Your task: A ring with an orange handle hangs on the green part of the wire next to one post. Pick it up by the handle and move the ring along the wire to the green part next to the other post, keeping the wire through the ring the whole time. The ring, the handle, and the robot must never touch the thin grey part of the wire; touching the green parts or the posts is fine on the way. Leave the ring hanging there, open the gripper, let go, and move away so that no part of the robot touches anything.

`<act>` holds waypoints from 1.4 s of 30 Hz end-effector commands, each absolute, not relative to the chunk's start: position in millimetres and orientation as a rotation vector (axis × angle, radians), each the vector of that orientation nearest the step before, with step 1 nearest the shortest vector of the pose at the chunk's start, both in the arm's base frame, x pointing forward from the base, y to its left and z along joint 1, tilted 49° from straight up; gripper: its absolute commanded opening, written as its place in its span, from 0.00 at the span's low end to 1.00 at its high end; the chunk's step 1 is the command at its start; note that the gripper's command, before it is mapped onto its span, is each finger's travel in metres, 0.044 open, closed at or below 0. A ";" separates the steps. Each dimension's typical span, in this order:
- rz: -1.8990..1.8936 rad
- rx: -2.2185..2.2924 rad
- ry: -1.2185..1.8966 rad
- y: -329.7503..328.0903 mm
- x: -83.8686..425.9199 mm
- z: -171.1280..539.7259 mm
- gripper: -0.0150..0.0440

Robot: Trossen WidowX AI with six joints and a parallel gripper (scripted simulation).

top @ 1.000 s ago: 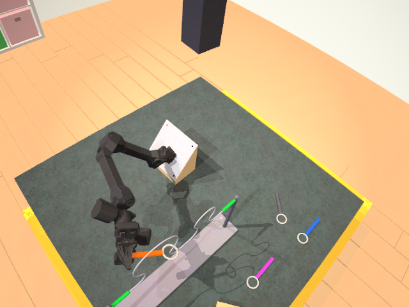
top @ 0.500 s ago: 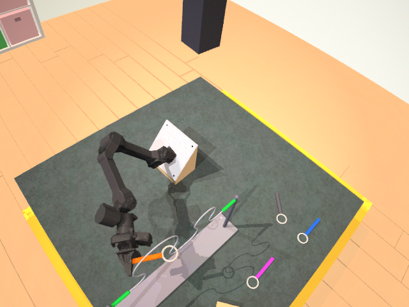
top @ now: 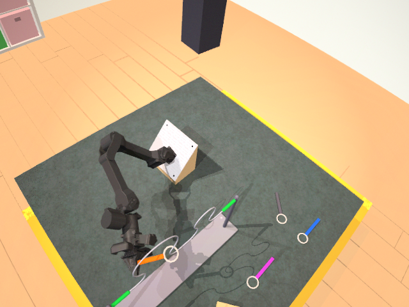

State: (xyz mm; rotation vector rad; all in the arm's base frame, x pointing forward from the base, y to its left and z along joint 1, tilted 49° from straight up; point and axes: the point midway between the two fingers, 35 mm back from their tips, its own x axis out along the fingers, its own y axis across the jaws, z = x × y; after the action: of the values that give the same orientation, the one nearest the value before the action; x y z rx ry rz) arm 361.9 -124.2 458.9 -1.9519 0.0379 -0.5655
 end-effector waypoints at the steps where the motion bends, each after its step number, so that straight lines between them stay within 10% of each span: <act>1: -0.538 -1.855 0.070 -130.4 363.3 443.7 0.00; 42: -0.274 -1.004 0.299 -110.4 369.0 301.4 0.00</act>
State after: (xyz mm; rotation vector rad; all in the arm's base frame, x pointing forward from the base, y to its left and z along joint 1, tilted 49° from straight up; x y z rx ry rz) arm 369.4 -116.4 310.2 -1.0542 0.2882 -0.2904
